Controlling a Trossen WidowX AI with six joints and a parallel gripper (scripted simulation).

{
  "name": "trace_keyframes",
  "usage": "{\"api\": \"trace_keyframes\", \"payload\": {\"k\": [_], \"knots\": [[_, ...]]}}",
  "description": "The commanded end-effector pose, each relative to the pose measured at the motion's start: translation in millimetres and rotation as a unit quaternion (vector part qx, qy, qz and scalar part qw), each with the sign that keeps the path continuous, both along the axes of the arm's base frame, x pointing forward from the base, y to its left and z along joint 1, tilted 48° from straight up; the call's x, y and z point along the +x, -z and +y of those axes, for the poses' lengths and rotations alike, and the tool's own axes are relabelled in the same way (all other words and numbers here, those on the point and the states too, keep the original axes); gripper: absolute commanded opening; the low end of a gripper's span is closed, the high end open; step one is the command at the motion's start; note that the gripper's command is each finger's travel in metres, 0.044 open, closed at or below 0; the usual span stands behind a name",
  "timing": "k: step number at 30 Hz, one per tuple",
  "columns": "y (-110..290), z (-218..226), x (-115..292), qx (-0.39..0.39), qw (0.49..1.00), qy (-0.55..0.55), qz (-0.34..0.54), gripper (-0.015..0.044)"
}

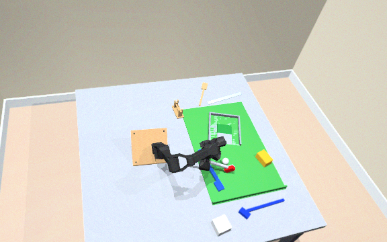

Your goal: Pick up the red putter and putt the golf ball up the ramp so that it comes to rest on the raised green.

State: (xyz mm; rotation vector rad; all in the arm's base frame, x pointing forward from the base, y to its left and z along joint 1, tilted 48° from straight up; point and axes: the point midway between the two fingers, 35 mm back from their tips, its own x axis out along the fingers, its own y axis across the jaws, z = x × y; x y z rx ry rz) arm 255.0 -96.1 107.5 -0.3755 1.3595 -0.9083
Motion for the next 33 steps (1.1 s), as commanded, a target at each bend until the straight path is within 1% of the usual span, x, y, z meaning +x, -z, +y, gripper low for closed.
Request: {"api": "trace_keyframes", "payload": {"k": [1,4,7,12,21,33], "knots": [[41,36,16,0.003,1.0,-0.006,0.006,0.0],[67,59,21,-0.001,1.0,-0.006,0.006,0.0],[69,61,21,-0.001,1.0,-0.006,0.006,0.0],[61,70,23,0.0,1.0,-0.007,0.006,0.0],[30,105,25,0.0,1.0,-0.006,0.007,0.0],[34,100,25,0.0,1.0,-0.009,0.006,0.0]]}}
